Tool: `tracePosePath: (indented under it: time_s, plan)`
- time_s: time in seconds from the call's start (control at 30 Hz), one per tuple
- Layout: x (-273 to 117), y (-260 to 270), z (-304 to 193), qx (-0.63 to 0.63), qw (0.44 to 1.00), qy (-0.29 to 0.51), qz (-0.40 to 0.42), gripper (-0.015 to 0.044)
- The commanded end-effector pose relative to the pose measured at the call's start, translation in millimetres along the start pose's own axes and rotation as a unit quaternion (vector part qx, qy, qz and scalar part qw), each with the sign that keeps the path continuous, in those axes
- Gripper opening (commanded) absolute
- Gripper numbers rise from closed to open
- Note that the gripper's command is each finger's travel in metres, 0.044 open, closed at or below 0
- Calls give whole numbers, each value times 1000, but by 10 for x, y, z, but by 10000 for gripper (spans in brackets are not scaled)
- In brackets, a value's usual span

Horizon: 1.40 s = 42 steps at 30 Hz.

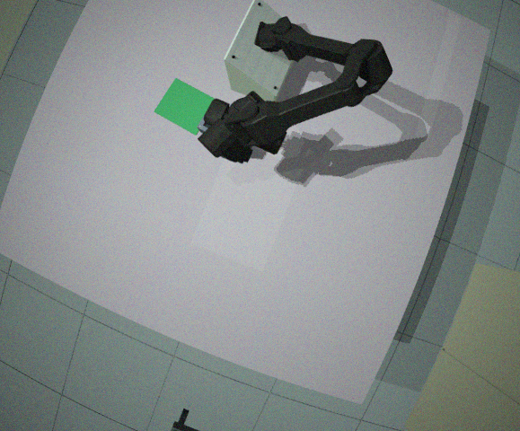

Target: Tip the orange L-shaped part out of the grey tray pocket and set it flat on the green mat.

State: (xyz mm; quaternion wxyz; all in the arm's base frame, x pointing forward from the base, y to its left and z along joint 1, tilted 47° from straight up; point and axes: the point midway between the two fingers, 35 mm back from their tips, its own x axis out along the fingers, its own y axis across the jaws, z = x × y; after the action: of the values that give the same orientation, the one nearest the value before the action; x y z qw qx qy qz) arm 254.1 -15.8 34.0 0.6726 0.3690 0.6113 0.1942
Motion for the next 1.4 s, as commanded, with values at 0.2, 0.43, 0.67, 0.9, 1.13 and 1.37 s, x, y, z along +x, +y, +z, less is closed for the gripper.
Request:
tracePosePath:
  time_s: [0.2, 0.43, 0.67, 0.9, 1.13, 1.37]
  plan:
    - [-18, -342, 32, -333, 943, 5, -4, 280]
    - [-32, -627, 27, -595, 804, 8, 0, 280]
    - [-34, -727, 18, -676, 737, 8, 2, 280]
    - [-34, -727, 18, -676, 737, 8, 2, 280]
    - [238, -727, 16, -676, 737, 8, 2, 280]
    - [302, -728, 15, -676, 737, 8, 2, 280]
